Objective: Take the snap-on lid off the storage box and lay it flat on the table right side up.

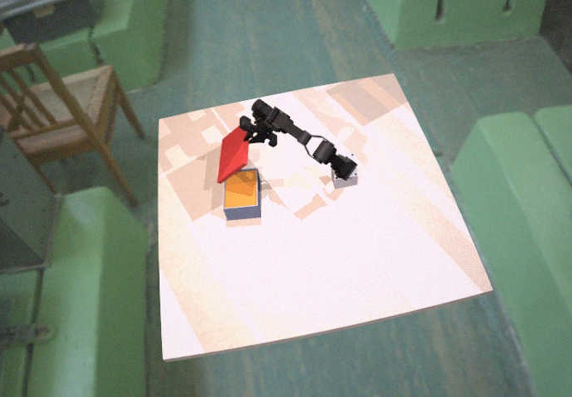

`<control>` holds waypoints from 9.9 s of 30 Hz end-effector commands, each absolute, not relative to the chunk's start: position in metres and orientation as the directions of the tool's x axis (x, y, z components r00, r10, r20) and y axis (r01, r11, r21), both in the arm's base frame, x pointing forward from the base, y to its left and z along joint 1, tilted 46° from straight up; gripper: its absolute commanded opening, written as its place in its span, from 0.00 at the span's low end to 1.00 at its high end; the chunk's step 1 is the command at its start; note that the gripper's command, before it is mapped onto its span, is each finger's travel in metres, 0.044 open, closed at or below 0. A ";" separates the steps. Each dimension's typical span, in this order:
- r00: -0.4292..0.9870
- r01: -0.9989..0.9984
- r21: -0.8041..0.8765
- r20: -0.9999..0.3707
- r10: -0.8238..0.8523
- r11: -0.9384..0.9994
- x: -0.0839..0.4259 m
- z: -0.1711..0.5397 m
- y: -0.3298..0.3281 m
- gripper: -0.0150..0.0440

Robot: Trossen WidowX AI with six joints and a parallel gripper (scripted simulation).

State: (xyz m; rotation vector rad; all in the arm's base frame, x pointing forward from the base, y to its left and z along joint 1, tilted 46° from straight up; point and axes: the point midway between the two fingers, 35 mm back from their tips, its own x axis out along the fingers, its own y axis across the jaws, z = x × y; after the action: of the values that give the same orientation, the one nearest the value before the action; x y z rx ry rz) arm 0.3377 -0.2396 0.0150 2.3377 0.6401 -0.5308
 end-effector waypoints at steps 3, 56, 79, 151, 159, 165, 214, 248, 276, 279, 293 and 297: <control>0.807 0.558 0.495 -0.512 0.296 -0.666 0.334 0.010 -0.253 0.25; 0.806 0.559 0.499 -0.514 0.292 -0.663 0.299 -0.061 -0.323 0.25; 0.806 0.559 0.500 -0.515 0.291 -0.661 0.286 -0.086 -0.347 0.25; 0.807 0.558 0.500 -0.514 0.291 -0.662 0.290 -0.129 -0.303 0.25; 0.807 0.558 0.500 -0.514 0.292 -0.662 0.291 -0.133 -0.299 0.25; 0.807 0.558 0.500 -0.514 0.292 -0.662 0.291 -0.137 -0.295 0.25; 0.807 0.558 0.500 -0.513 0.292 -0.662 0.295 -0.165 -0.268 0.25; 0.808 0.557 0.500 -0.512 0.293 -0.663 0.298 -0.184 -0.248 0.25; 0.808 0.557 0.500 -0.512 0.293 -0.663 0.300 -0.200 -0.232 0.25; 0.808 0.557 0.500 -0.512 0.293 -0.663 0.300 -0.202 -0.231 0.25; 0.808 0.557 0.500 -0.511 0.293 -0.664 0.301 -0.210 -0.223 0.25; 0.808 0.557 0.500 -0.511 0.293 -0.664 0.301 -0.212 -0.220 0.25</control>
State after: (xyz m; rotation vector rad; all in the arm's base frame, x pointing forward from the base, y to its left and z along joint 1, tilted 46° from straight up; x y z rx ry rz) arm 0.3004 -0.2293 -0.2061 2.3240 0.6022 -0.5059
